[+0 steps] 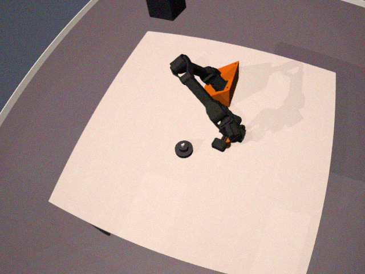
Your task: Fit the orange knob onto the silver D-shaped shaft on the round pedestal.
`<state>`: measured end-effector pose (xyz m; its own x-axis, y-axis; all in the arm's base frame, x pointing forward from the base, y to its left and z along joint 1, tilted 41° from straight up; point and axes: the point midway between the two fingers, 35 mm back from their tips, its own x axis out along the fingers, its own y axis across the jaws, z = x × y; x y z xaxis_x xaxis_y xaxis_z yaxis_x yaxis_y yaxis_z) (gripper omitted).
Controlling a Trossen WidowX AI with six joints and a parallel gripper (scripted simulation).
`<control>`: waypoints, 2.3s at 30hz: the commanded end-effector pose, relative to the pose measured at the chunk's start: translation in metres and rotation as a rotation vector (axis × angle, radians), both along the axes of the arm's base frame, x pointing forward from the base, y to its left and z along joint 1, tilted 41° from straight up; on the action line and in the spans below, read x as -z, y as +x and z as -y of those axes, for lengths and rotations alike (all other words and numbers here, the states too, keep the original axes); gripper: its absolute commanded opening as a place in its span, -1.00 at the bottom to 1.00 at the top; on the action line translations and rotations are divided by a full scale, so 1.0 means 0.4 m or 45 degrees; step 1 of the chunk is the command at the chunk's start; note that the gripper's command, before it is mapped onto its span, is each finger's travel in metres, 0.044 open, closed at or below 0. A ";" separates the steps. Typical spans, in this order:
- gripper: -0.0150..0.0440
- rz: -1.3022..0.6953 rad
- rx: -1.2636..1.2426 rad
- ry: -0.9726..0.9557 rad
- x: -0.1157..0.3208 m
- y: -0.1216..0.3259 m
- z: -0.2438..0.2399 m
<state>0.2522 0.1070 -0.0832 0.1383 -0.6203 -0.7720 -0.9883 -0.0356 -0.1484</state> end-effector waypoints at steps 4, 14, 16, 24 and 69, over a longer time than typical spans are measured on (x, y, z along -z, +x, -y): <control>1.00 -0.007 0.001 -0.011 0.025 -0.001 0.026; 1.00 -0.007 0.000 -0.014 0.049 0.001 0.049; 0.82 -0.007 0.000 -0.014 0.049 0.001 0.049; 0.11 -0.007 0.000 -0.014 0.049 0.001 0.049; -0.49 0.212 -0.188 -0.022 -0.252 -0.058 -0.197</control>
